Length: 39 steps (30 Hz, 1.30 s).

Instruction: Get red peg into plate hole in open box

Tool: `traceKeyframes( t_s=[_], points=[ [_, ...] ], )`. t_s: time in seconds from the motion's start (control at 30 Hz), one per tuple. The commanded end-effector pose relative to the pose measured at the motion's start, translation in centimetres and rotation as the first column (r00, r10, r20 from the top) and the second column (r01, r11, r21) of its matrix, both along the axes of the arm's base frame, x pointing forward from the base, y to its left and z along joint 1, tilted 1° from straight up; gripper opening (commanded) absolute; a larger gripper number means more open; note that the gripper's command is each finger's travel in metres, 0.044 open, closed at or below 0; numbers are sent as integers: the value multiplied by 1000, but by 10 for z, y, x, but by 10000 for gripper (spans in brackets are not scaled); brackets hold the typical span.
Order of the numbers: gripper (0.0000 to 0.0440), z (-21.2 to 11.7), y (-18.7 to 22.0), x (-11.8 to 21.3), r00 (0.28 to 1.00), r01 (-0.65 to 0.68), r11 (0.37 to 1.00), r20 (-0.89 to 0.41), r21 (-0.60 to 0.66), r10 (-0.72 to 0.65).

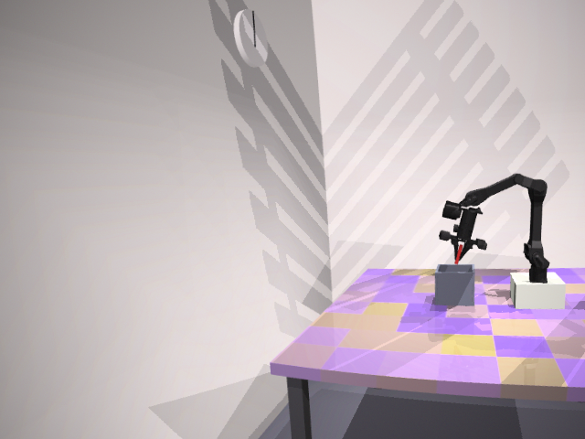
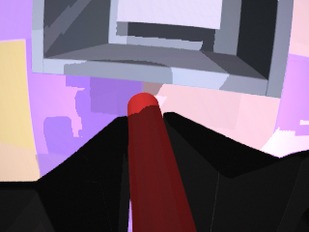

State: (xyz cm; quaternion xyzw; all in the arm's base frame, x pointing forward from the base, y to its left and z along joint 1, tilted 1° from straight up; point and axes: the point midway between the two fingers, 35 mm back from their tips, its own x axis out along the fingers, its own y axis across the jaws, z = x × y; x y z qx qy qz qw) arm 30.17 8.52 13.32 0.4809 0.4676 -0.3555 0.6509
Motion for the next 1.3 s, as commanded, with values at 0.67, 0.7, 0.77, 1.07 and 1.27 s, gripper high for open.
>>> traceKeyframes(
  t_s=[0.67,0.7,0.77,1.07,1.27],
  points=[
    [2,-28,-53,8,991,7,999,-130,-47,-13],
    [2,-30,-54,9,991,6,999,-135,-48,-12],
    [2,-35,-57,10,990,4,999,-144,-46,-10],
    [7,-59,-63,15,984,-5,1000,-177,-21,2],
    [0,-71,-66,21,983,-14,1000,-183,-11,11]
  ],
)
